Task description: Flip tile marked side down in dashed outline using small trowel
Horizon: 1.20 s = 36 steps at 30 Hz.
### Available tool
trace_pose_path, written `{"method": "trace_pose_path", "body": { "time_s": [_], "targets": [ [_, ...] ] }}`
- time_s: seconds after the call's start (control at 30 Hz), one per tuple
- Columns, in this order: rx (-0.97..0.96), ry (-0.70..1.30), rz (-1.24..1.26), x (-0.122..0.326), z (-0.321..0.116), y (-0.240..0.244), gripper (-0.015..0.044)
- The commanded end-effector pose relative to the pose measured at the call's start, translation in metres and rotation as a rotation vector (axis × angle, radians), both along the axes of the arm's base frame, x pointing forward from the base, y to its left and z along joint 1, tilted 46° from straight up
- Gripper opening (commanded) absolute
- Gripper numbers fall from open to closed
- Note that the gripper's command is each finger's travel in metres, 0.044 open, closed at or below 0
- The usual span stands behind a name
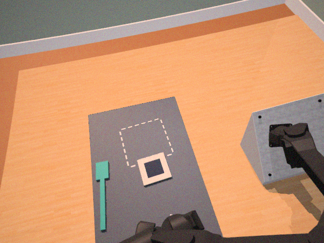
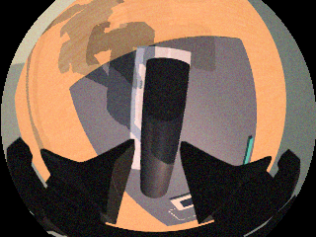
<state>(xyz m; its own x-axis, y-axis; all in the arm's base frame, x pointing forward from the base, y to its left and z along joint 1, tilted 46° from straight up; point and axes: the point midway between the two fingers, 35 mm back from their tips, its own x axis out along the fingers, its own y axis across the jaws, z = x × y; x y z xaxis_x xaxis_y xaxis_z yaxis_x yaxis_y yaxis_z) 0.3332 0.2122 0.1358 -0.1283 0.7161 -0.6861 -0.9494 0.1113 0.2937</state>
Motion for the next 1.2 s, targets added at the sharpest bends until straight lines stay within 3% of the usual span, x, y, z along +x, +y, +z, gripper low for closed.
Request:
{"method": "trace_pose_path", "body": {
  "time_s": [0.0, 0.6, 0.77, 0.93, 0.97, 1.17],
  "targets": [
    [0.000, -0.007, 0.006, 0.000, 0.000, 0.000, 0.0270],
    [0.000, -0.007, 0.006, 0.000, 0.000, 0.000, 0.0270],
    [-0.002, -0.006, 0.006, 0.006, 0.029, -0.030, 0.0270],
    [-0.002, -0.006, 0.006, 0.006, 0.030, -0.032, 0.0270],
    [-0.004, -0.013, -0.011, 0.010, 0.031, -0.036, 0.0296],
    [-0.065, -0.044, -0.020, 0.004, 0.030, -0.036, 0.0300]
  ]
}}
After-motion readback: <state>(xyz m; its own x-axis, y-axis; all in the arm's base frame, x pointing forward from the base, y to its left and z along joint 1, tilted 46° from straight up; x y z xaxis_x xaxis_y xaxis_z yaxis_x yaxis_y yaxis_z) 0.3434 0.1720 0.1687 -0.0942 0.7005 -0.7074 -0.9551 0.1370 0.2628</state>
